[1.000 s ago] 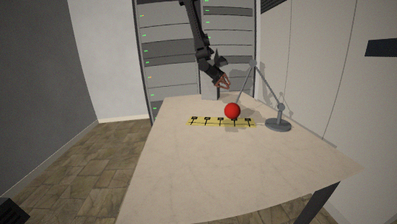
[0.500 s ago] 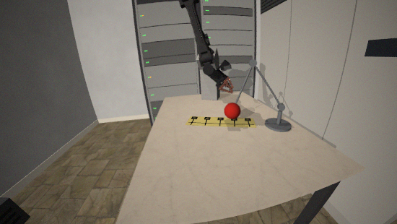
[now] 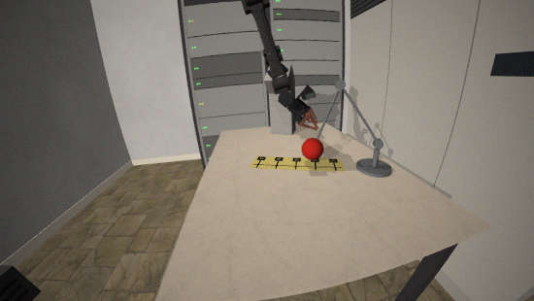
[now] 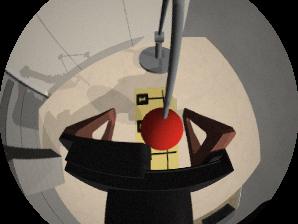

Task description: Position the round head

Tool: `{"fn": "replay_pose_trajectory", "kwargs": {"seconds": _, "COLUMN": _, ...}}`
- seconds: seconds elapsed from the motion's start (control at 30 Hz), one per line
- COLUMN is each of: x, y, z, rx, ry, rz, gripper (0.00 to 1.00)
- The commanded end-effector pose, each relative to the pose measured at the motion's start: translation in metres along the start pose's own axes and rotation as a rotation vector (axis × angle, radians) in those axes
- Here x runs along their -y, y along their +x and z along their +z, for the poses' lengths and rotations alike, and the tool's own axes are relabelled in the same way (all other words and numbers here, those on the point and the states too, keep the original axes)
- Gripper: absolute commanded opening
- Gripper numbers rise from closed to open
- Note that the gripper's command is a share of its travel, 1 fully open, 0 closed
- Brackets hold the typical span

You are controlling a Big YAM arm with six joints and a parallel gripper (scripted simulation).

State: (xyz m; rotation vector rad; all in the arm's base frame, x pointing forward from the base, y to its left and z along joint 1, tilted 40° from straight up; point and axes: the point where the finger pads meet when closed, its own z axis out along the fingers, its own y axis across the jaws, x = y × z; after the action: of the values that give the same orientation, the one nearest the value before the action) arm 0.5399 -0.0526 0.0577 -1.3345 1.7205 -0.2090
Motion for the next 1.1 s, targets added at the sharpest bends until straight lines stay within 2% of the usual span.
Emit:
{"fn": "replay_pose_trajectory", "kwargs": {"seconds": 0.0, "x": 0.005, "y": -0.007, "z": 0.009, "rx": 0.014, "ry": 0.007, "rz": -0.006, "gripper": 1.0}}
{"fn": "replay_pose_trajectory", "kwargs": {"seconds": 0.5, "x": 0.026, "y": -0.017, "z": 0.023, "rx": 0.034, "ry": 0.032, "rz": -0.013, "gripper": 1.0}}
{"fn": "replay_pose_trajectory", "kwargs": {"seconds": 1.07, "x": 0.026, "y": -0.017, "z": 0.023, "rx": 0.034, "ry": 0.032, "rz": -0.013, "gripper": 1.0}}
